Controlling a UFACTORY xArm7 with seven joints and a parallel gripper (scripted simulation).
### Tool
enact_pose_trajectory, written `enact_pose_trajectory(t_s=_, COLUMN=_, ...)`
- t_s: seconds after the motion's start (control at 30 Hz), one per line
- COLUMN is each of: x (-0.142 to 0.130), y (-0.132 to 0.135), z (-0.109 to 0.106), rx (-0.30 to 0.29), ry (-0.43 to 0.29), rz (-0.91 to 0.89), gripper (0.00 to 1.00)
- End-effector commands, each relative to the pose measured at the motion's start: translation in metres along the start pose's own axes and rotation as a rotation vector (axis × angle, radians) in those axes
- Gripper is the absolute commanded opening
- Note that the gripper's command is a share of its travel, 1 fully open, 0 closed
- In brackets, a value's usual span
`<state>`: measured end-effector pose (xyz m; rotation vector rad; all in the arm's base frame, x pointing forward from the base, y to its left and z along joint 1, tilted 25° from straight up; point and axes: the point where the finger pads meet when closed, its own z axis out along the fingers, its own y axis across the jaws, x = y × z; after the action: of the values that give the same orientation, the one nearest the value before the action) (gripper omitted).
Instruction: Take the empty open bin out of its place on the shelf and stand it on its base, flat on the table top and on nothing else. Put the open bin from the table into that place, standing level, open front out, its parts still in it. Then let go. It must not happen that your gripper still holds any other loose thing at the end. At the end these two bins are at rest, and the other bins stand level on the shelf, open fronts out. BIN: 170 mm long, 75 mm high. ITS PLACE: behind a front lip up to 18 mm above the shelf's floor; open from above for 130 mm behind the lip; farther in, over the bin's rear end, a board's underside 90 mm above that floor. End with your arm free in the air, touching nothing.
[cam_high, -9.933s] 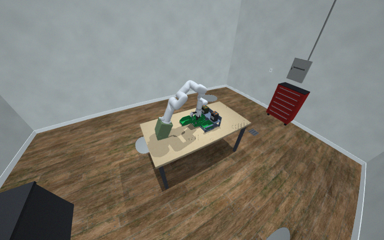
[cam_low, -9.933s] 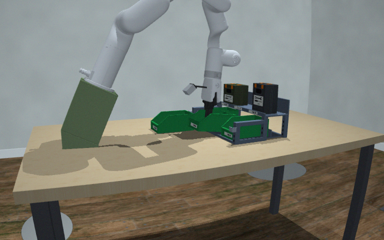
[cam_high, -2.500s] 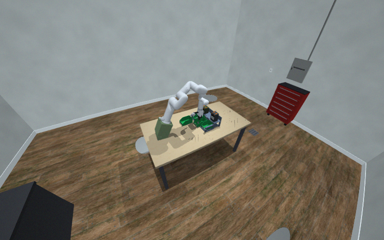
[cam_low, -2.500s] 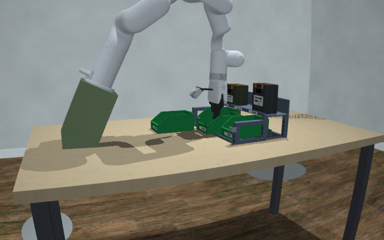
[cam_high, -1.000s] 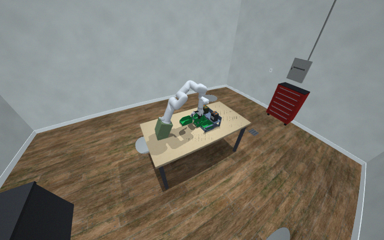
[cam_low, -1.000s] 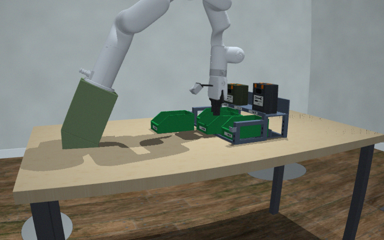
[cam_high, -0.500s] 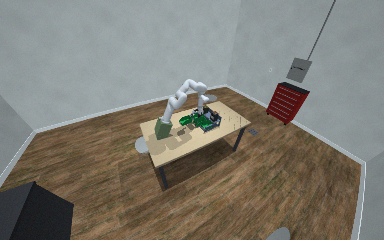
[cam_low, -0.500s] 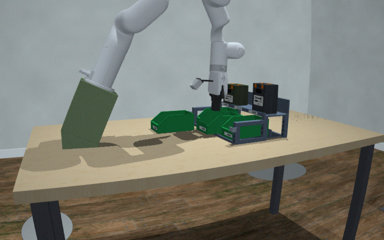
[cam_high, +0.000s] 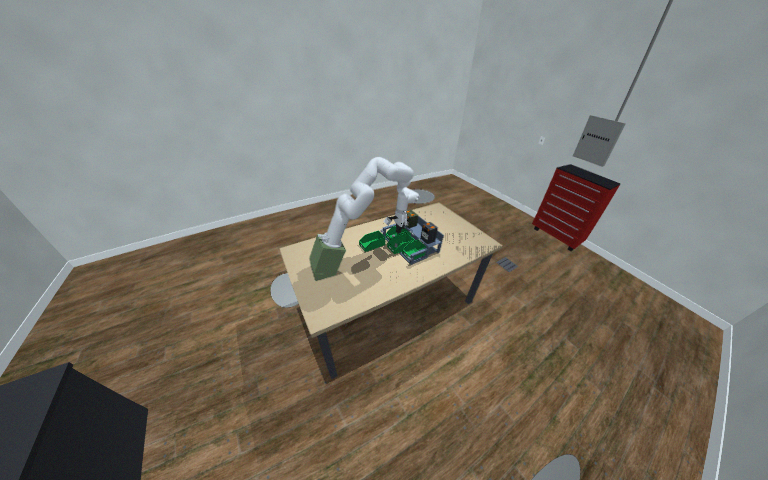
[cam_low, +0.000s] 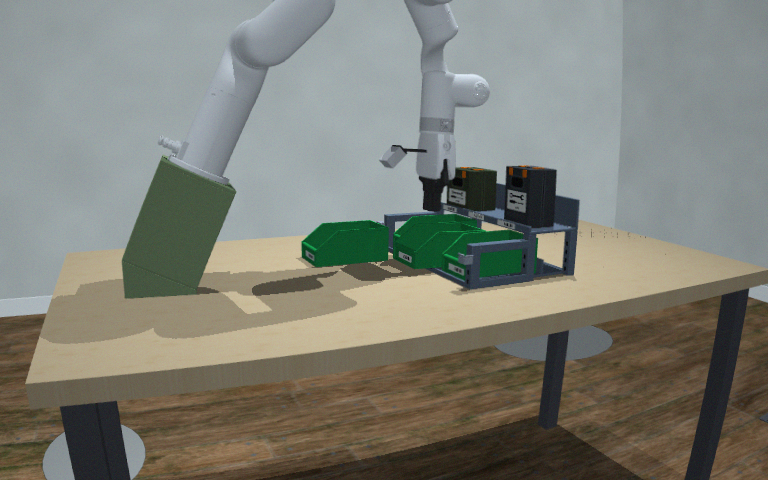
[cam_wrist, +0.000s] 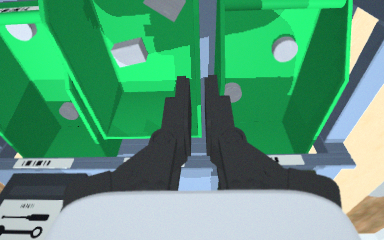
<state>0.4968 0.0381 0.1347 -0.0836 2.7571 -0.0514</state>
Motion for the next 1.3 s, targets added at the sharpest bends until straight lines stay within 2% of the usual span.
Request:
enact_pose_trajectory(t_s=0.0, x=-0.001, y=0.000, z=-0.008, rx=0.000, ry=-0.003, rz=0.000, gripper=0.10)
enact_pose_trajectory(t_s=0.7, x=0.000, y=0.000, z=-0.033, rx=0.000, ry=-0.003, rz=0.000, gripper=0.10)
enact_pose_trajectory(t_s=1.27, x=0.000, y=0.000, z=-0.040, rx=0.000, ry=-0.003, rz=0.000, gripper=0.10)
